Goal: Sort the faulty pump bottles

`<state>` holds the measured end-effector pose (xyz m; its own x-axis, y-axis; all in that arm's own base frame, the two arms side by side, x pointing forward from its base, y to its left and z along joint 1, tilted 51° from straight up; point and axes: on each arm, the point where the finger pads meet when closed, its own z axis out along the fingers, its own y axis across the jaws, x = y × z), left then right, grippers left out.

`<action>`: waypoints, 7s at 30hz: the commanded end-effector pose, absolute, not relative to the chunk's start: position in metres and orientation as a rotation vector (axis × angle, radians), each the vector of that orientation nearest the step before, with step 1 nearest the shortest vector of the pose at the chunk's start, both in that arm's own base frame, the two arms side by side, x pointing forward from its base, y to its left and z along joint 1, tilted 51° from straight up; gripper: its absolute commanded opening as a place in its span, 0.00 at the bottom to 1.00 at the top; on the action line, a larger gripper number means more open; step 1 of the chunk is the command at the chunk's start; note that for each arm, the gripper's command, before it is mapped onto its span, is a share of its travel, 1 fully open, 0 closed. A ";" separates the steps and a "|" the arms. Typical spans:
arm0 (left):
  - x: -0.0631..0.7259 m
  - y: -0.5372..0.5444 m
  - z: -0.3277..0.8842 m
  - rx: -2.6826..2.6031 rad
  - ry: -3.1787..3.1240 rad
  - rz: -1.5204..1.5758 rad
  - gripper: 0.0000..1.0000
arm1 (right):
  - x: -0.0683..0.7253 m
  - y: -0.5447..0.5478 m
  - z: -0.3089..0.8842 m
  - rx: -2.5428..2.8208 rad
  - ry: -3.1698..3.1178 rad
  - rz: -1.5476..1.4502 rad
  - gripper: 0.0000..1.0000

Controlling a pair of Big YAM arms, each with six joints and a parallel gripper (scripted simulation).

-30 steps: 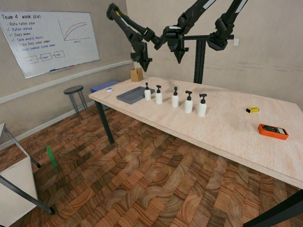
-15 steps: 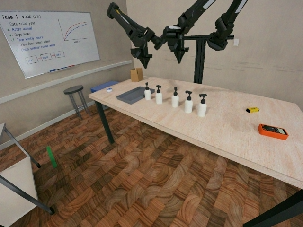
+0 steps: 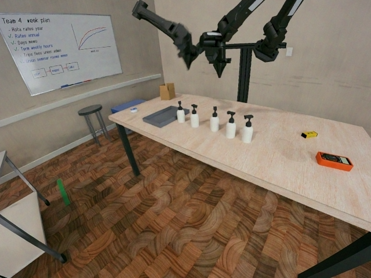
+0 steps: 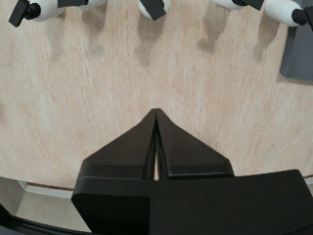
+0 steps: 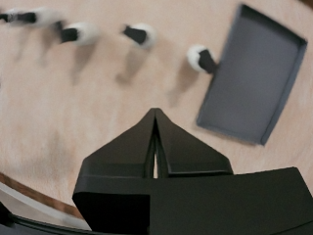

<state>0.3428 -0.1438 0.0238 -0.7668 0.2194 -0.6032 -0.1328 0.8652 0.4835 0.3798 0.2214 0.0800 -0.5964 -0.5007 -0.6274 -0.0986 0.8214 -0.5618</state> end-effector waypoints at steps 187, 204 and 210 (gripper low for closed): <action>0.444 -0.102 -0.014 0.070 2.351 0.662 0.00 | 0.238 0.258 0.034 -1.120 1.420 -0.335 0.00; 0.435 -0.122 0.008 0.007 2.341 0.629 0.00 | 0.238 0.258 0.034 -1.120 1.420 -0.335 0.00; 0.408 -0.141 0.035 0.027 2.335 0.635 0.00 | 0.238 0.258 0.034 -1.120 1.420 -0.335 0.00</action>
